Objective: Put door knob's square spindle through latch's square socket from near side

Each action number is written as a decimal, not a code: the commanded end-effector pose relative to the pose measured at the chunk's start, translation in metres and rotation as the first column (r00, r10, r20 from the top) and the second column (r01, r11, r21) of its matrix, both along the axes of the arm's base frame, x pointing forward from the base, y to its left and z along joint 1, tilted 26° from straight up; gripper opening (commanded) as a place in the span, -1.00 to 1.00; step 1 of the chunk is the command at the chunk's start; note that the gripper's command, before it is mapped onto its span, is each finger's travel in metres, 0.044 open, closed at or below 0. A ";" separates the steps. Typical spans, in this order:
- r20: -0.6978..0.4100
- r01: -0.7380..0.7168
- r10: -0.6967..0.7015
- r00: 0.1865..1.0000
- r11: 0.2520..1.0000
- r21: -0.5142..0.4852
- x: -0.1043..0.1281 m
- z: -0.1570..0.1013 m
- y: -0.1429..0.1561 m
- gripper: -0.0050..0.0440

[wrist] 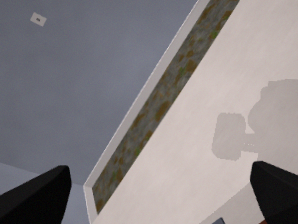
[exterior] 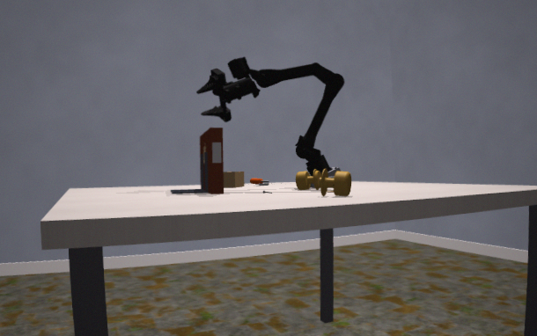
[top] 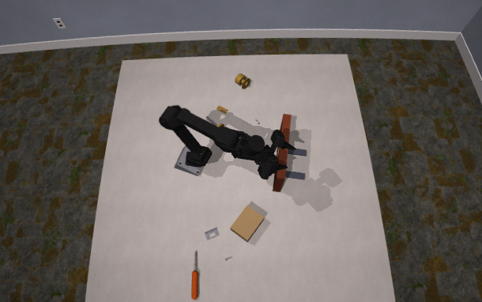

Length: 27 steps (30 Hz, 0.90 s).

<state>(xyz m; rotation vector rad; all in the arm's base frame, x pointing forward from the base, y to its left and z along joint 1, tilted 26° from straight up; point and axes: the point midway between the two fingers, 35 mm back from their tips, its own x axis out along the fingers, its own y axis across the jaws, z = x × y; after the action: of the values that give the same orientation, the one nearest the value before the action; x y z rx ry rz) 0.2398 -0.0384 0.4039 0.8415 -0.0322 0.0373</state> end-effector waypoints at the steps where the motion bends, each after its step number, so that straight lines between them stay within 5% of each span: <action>1: 0.000 0.000 0.000 1.000 1.000 0.000 0.000 0.000 0.000 0.84; 17: 0.000 0.000 0.000 1.000 1.000 0.000 0.000 0.000 0.000 0.84; 19: -0.001 -0.002 0.002 1.000 1.000 0.004 0.000 0.000 0.001 1.00; 27: -0.079 -0.090 0.114 0.990 0.962 0.260 0.013 -0.023 0.042 1.00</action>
<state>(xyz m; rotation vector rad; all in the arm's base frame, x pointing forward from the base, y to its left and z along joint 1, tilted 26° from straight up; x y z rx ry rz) 0.2461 -0.0137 0.3944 0.9923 0.0401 0.0873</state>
